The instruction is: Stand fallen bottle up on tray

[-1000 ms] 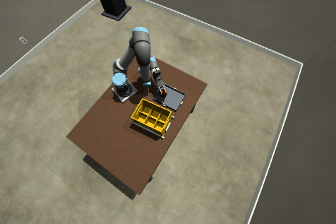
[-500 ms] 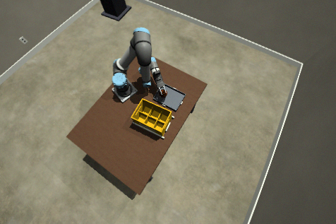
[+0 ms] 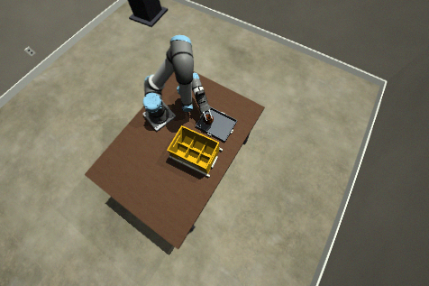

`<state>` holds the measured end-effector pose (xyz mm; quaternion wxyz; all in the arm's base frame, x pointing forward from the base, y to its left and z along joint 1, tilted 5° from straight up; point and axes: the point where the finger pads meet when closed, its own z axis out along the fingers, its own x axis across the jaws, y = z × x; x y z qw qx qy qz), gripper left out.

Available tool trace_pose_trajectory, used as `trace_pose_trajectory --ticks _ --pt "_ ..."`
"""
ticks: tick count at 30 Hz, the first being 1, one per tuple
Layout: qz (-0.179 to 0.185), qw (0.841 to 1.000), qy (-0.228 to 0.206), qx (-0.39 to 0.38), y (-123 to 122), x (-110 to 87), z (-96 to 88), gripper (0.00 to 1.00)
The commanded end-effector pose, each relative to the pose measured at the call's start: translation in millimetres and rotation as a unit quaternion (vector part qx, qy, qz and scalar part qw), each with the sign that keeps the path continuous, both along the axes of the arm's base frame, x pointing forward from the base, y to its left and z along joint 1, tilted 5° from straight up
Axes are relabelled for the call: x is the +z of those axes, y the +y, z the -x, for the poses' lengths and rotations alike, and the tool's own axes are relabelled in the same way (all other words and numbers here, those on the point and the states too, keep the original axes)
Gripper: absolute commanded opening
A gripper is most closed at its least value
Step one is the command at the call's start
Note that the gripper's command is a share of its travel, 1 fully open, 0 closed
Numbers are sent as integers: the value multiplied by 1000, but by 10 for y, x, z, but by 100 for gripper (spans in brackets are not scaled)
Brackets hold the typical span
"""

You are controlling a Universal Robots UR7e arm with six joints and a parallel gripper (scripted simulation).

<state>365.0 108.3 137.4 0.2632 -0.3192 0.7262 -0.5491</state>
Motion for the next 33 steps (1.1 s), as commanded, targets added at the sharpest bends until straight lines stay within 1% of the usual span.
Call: trace_pose_trajectory --ticks 1,21,22,33 --pt "-1 1000 -1 -1 2 -2 -11 0" --pt "-1 1000 -1 -1 2 -2 -11 0" --pt "-1 1000 -1 -1 2 -2 -11 100" --pt "-1 1000 -1 0 2 -2 -10 100"
